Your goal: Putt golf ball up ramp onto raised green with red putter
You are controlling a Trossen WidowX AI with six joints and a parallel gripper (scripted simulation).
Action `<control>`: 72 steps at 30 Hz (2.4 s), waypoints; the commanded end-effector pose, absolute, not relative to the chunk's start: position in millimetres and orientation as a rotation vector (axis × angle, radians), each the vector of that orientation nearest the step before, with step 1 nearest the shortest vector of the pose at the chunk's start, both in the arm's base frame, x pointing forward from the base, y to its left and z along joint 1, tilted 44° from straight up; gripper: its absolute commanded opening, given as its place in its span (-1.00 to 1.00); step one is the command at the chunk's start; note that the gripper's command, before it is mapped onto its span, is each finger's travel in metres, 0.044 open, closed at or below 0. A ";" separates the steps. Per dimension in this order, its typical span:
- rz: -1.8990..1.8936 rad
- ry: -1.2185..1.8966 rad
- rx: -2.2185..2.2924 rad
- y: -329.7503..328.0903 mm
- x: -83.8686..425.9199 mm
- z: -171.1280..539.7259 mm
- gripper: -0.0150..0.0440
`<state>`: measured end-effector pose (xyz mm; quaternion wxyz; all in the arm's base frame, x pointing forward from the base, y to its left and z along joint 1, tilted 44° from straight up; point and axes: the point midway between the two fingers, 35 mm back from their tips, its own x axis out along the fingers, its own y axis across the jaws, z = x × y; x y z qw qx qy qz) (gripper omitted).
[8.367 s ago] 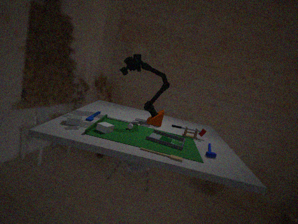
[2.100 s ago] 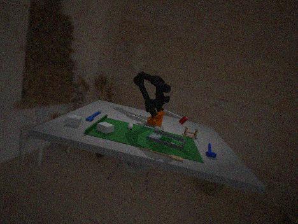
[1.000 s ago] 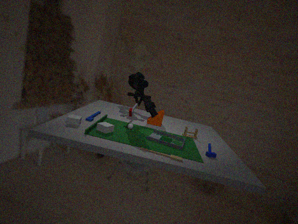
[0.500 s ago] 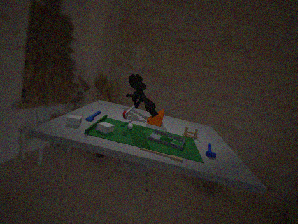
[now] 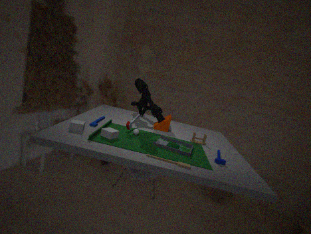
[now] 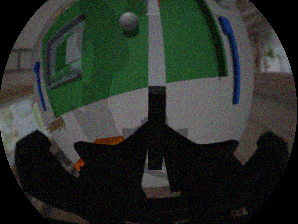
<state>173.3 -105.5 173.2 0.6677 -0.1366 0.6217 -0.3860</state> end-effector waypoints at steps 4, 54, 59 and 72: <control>-0.872 1.402 -0.317 -113.7 171.9 164.7 -0.49; -0.869 1.403 -0.313 -49.8 206.0 86.0 -0.49; -0.869 1.402 -0.314 -46.7 206.5 86.3 -0.49; -0.868 1.404 -0.313 -9.1 210.7 125.6 -0.49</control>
